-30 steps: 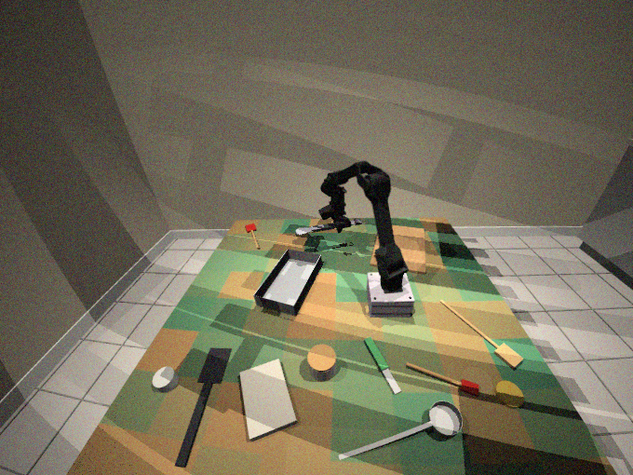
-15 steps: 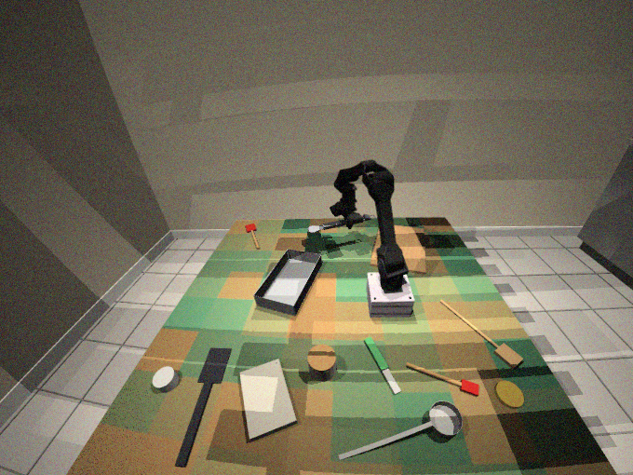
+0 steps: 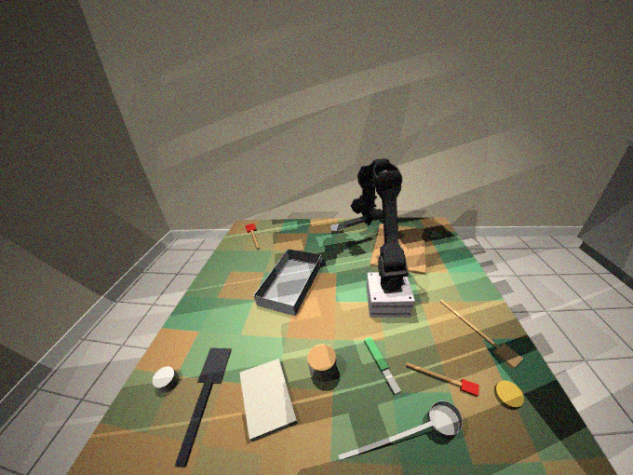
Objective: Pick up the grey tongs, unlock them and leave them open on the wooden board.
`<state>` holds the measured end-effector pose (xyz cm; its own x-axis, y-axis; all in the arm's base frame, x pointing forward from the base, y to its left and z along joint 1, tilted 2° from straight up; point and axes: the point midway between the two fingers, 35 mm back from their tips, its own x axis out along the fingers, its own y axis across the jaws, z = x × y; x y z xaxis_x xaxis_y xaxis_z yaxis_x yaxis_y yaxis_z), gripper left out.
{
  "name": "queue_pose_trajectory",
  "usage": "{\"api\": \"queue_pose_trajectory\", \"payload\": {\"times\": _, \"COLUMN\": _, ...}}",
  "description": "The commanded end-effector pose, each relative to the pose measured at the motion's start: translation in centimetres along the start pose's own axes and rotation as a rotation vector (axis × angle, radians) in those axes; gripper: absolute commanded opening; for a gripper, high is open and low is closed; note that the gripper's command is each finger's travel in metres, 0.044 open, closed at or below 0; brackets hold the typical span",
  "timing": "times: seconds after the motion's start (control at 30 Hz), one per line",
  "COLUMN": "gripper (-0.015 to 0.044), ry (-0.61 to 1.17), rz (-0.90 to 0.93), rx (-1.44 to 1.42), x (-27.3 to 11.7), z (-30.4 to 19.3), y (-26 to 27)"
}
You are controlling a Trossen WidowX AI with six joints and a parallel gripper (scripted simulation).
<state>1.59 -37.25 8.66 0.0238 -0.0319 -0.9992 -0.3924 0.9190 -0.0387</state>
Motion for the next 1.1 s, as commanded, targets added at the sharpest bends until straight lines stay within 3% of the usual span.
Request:
{"api": "queue_pose_trajectory", "payload": {"times": 0.0, "gripper": -0.015, "ry": 0.004, "rz": -0.009, "rx": -0.043, "x": -0.3, "z": -2.7, "y": 0.7}}
{"api": "queue_pose_trajectory", "payload": {"times": 0.8, "gripper": -0.015, "ry": 0.011, "rz": 0.0, "rx": -0.276, "x": -0.4, "z": -15.5, "y": 9.0}}
{"api": "queue_pose_trajectory", "payload": {"times": 1.07, "gripper": -0.015, "ry": 0.011, "rz": 0.001, "rx": -0.291, "x": -0.4, "z": -16.2, "y": 9.6}}
